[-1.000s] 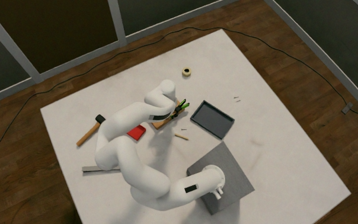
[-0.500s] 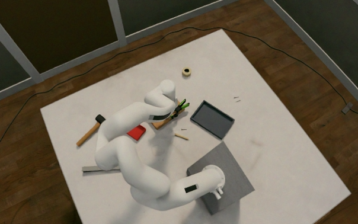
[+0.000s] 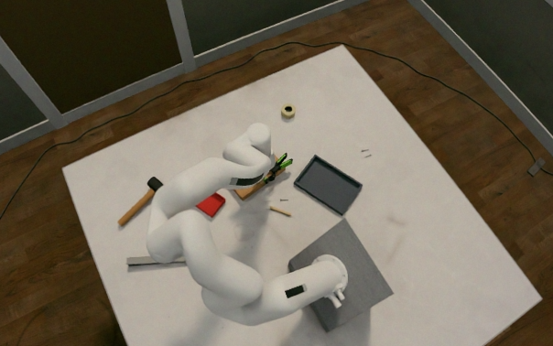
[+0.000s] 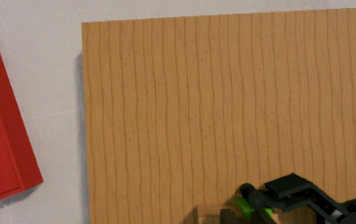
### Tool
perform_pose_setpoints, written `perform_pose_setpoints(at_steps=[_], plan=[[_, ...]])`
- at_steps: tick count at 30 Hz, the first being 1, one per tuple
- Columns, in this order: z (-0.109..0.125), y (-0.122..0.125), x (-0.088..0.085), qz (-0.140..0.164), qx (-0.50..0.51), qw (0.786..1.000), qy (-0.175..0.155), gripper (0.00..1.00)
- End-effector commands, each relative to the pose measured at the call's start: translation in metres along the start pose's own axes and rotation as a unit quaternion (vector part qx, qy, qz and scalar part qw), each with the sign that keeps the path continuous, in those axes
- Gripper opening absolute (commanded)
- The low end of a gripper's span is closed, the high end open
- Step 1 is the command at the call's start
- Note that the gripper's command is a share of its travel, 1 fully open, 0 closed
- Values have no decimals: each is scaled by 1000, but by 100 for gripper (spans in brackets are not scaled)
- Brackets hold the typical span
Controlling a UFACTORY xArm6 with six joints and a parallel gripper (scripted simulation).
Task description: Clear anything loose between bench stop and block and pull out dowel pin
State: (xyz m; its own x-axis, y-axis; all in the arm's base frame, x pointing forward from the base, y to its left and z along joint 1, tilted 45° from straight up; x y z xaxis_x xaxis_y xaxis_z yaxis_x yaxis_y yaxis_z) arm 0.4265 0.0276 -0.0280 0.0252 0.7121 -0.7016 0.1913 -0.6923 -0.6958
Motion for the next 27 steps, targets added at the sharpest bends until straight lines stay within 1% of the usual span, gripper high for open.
perform_pose_setpoints(at_steps=[1, 14, 27], plan=[[-1, 0, -1, 1, 26, 1000, 1, 0], [-1, 0, -1, 1, 99, 995, 1, 0], [-1, 0, -2, 1, 188, 982, 1, 0]])
Point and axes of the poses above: the point where the finger pads meet when closed, its own x axis out along the fingers, its own y axis across the jaws, z = x × y, the point moved 2 cm from there along -x, back along the fingers, and after that the axes turned 6 degrees about -x, right-handed, at the moved point
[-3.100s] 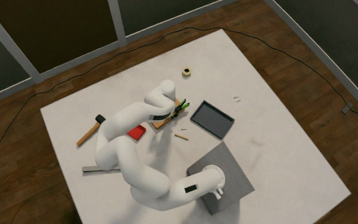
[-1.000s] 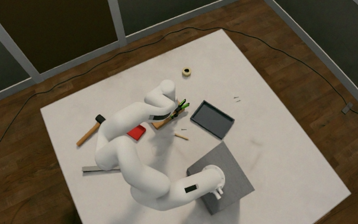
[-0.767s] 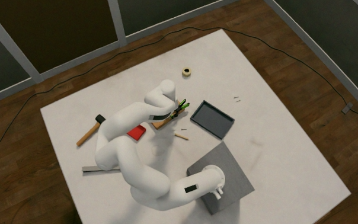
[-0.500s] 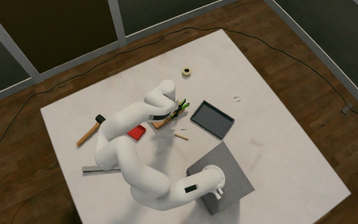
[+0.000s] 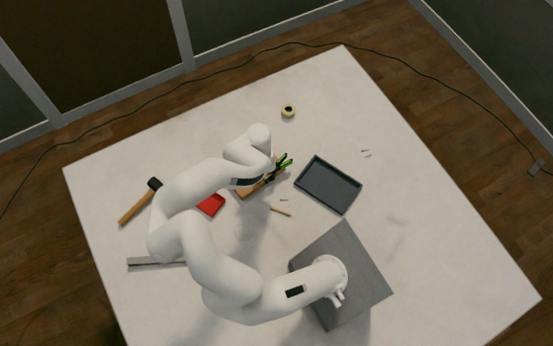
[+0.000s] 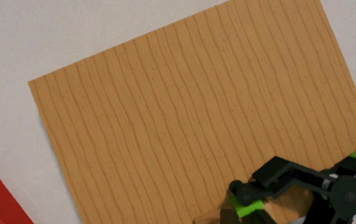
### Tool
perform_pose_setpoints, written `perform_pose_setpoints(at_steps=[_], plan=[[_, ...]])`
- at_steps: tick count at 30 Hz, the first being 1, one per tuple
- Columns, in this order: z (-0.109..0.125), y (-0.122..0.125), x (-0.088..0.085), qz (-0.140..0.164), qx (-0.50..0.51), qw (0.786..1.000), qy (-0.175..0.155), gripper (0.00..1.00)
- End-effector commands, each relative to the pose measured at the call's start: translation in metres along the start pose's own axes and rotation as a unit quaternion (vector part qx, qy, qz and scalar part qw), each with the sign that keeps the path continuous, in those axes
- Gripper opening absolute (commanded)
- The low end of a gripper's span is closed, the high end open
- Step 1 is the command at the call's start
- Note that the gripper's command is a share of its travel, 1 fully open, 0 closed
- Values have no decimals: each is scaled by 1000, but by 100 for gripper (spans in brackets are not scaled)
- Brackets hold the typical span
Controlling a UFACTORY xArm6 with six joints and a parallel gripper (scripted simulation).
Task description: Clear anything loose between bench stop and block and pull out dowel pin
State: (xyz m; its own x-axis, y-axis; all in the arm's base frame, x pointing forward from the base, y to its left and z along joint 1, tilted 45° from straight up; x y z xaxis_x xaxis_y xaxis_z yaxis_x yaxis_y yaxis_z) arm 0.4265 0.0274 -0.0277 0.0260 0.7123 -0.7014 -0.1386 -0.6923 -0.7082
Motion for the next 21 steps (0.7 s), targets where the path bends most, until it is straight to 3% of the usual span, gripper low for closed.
perform_pose_setpoints(at_steps=[1, 21], plan=[[-1, 0, -1, 1, 24, 1000, 1, 0], [-1, 0, -2, 1, 148, 989, 1, 0]])
Point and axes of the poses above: the point where the finger pads meet when closed, its own x axis out along the fingers, its own y axis across the jaws, z = x × y, the point moved 2 cm from there along -x, back along the fingers, and after that the axes turned 6 degrees about -x, right-handed, at the moved point
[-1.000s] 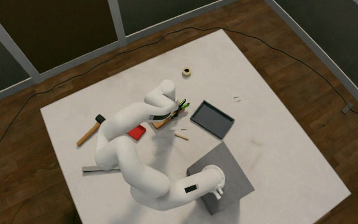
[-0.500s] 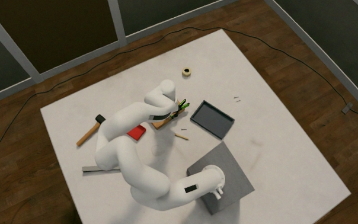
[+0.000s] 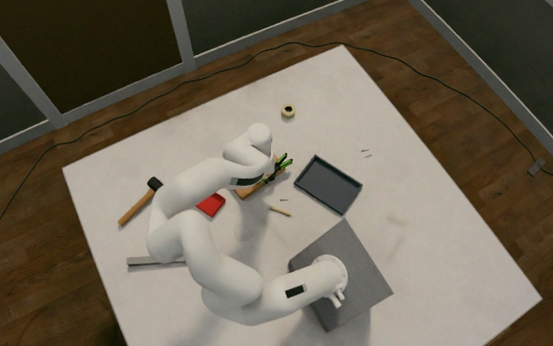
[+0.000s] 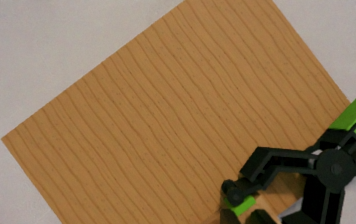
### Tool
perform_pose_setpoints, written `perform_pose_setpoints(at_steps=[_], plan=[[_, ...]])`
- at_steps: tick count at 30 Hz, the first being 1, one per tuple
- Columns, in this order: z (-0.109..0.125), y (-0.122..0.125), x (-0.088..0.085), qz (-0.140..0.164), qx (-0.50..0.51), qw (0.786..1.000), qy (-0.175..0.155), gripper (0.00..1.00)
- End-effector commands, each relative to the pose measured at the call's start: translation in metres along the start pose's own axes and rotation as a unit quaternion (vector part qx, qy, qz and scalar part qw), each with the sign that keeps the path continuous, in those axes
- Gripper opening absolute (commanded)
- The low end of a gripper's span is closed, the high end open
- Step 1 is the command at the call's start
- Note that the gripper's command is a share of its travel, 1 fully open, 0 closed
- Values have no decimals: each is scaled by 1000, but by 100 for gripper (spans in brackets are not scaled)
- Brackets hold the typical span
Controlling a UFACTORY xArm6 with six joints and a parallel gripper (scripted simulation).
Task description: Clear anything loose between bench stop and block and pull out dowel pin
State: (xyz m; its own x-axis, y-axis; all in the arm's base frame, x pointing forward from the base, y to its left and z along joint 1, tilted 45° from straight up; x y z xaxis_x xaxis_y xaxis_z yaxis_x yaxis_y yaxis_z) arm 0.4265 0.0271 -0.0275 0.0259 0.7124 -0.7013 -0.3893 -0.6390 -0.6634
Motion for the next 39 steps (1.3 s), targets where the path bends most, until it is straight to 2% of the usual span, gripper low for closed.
perform_pose_setpoints(at_steps=[1, 19, 39], plan=[[-1, 0, -2, 1, 13, 1000, 1, 0], [-1, 0, -2, 1, -112, 994, 1, 0], [-1, 0, -2, 1, -258, 966, 1, 0]])
Point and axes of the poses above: the point where the finger pads meet when closed, its own x axis out along the fingers, its own y axis across the jaws, z = x × y, the point moved 2 cm from there along -x, back along the fingers, and after that the axes turned 6 degrees about -x, right-handed, at the moved point
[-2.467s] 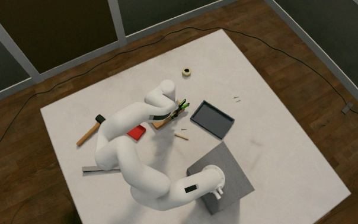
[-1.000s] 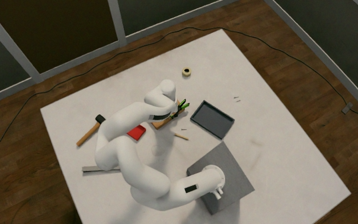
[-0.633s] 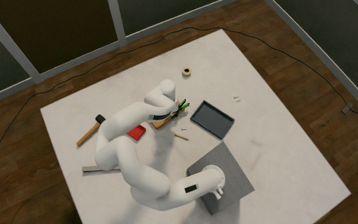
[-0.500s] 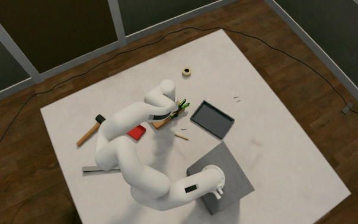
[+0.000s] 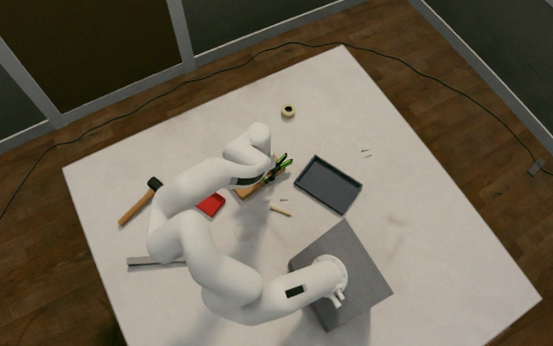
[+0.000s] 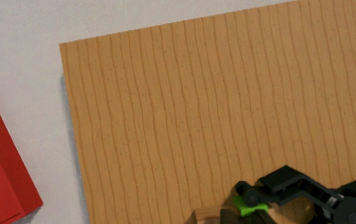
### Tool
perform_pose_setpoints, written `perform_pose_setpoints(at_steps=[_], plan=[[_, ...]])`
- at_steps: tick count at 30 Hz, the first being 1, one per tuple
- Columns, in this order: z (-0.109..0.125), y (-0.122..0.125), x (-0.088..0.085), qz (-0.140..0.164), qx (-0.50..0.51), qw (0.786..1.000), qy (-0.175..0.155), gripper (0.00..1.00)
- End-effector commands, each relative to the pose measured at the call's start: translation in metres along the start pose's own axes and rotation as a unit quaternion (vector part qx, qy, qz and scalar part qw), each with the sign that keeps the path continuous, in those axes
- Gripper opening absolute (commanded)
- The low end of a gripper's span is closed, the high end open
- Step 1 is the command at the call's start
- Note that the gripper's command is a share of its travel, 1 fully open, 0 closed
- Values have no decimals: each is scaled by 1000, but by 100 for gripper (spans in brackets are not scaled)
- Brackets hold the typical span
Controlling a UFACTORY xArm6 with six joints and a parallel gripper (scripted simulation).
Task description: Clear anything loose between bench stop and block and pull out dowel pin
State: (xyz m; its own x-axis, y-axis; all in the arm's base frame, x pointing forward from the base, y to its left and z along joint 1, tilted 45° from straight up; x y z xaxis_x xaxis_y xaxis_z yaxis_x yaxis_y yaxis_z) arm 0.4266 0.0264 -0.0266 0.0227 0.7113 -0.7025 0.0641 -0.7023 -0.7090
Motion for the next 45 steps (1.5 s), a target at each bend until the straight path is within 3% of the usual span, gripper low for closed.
perform_pose_setpoints(at_steps=[1, 27, 45], plan=[[-1, 0, -1, 0, -37, 999, 2, 0], [-1, 0, -2, 1, -227, 974, 2, 0], [-1, 0, -2, 1, -366, 930, 2, 0]])
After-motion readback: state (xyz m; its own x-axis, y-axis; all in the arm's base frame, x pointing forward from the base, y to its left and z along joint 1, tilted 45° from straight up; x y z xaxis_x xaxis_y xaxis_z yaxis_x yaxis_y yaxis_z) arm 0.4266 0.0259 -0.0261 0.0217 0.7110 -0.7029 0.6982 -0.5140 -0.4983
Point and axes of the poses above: the point where the finger pads meet when closed, its own x axis out along the fingers, its own y axis across the jaws, z = x × y, the point moved 2 cm from there along -x, back along the fingers, and after that the axes turned 6 degrees about -x, right-handed, at the moved point
